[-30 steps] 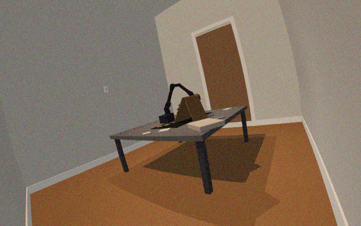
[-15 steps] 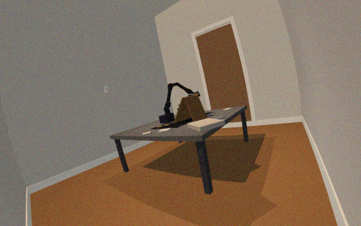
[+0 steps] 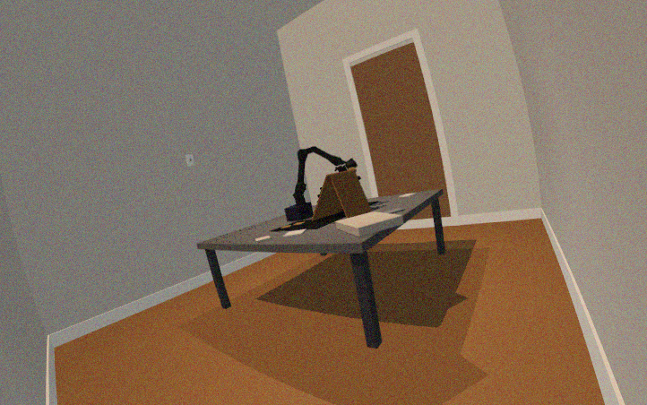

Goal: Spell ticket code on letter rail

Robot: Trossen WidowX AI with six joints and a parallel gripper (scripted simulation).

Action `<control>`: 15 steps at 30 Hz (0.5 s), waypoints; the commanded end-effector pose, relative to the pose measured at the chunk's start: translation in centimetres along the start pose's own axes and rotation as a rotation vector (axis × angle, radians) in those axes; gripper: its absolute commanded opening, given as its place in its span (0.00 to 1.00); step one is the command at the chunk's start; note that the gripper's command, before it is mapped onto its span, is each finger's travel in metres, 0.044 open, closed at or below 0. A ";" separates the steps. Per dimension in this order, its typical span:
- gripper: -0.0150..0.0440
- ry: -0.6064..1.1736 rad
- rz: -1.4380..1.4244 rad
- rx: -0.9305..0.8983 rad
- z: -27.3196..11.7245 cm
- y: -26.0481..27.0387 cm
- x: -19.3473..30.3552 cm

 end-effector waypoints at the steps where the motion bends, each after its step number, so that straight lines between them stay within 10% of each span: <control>1: 0.25 0.044 -0.068 -0.023 -1.0 0.8 0.3; 15: 0.25 0.133 -0.272 -0.107 -3.6 2.9 0.5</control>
Point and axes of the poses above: the point midway between the two fingers, 35 mm back from their tips, its own z axis out along the fingers, its own y axis across the jaws, x = y × z, the point moved 7 cm from there along -z, back along the fingers, and after that the axes turned 15 degrees about z, right-handed, at the moved point
